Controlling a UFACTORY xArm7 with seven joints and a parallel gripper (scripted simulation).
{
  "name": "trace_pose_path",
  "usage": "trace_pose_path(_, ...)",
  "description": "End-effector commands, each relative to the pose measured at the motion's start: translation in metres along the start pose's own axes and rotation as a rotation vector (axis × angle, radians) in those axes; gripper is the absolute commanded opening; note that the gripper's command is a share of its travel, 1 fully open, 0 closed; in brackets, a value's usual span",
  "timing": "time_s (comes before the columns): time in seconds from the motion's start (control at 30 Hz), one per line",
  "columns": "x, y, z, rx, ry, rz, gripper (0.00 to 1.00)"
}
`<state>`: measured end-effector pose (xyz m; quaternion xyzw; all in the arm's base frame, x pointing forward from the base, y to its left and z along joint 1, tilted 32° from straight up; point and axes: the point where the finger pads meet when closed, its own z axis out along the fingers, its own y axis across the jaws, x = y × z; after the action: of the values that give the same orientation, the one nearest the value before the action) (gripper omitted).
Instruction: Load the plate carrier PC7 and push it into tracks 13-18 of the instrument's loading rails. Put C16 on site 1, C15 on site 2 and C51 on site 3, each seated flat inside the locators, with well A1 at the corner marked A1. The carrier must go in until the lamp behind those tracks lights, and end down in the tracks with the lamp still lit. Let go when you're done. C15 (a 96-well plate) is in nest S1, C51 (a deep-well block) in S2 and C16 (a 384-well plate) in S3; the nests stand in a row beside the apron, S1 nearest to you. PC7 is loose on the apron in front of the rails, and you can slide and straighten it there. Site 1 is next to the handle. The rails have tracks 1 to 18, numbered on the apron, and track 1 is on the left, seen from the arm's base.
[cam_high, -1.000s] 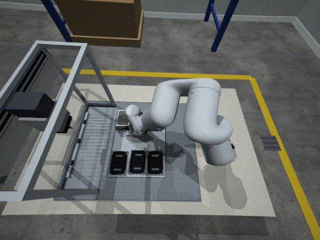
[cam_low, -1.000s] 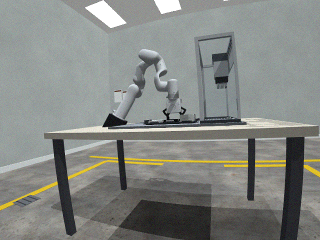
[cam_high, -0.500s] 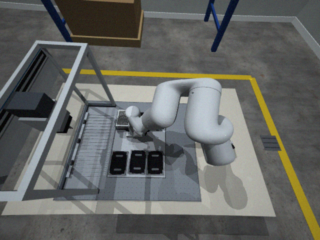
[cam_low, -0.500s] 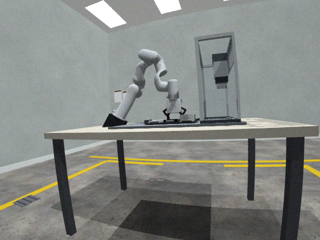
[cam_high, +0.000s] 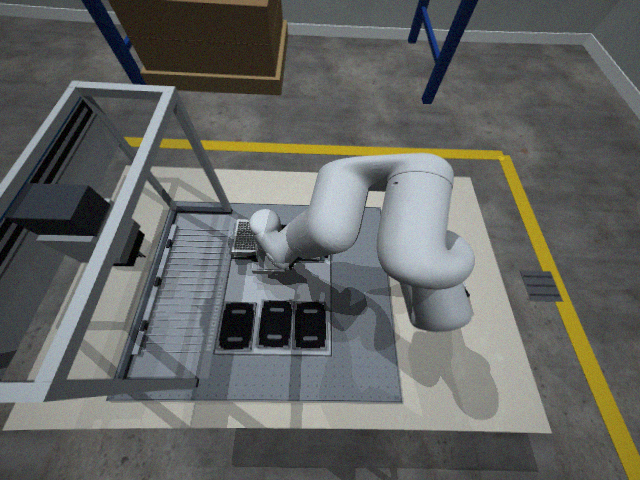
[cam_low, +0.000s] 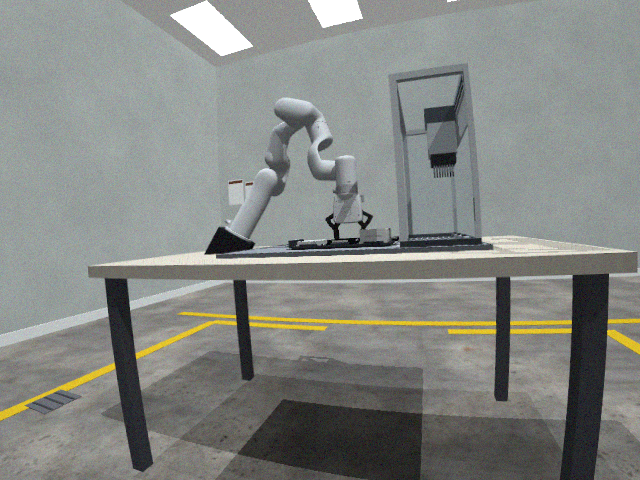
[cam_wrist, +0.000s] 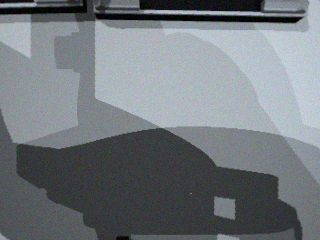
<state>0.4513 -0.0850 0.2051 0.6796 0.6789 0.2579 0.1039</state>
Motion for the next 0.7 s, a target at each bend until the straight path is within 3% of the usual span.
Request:
trace_pose_path(0.0,0.000,0.001,-0.010,-0.003,-0.001,0.000,1.00)
trace_pose_path(0.67,0.000,0.001,-0.038,-0.003,-0.001,0.000,1.00)
